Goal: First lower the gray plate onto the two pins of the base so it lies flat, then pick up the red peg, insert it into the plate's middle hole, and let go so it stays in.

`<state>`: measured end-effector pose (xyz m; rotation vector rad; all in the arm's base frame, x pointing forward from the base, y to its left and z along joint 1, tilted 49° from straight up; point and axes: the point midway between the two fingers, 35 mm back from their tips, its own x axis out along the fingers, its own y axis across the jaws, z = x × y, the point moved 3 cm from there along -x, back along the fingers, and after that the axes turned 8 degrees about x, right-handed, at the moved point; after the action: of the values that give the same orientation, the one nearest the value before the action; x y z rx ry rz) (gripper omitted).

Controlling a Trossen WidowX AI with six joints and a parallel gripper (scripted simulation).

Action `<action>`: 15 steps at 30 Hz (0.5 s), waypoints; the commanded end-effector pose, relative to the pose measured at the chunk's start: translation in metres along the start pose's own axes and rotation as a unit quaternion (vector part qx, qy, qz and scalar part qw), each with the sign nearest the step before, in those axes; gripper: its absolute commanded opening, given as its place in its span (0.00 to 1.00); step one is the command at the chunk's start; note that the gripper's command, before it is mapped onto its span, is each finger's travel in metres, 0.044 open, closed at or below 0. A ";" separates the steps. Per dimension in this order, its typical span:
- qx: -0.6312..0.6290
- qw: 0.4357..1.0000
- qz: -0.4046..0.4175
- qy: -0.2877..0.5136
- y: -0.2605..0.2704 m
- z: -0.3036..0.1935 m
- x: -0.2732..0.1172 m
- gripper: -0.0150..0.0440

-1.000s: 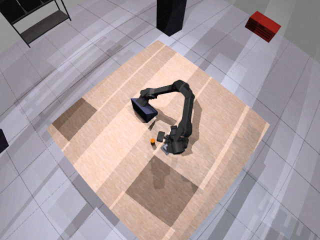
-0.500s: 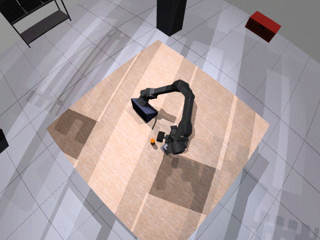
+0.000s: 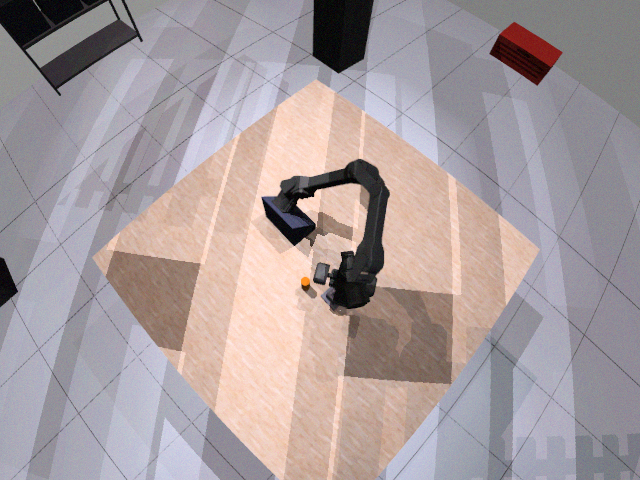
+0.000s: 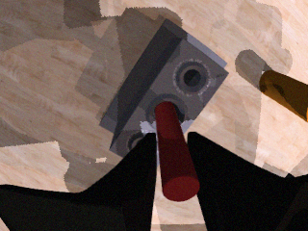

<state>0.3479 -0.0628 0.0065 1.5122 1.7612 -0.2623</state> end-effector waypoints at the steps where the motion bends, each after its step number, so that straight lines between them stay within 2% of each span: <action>1: 0.000 1.000 0.000 0.000 0.000 0.000 0.000 0.51; 15: 0.005 1.000 0.001 0.002 0.000 0.000 -0.003 0.51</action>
<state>0.3470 -0.0630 0.0067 1.5172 1.7663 -0.2658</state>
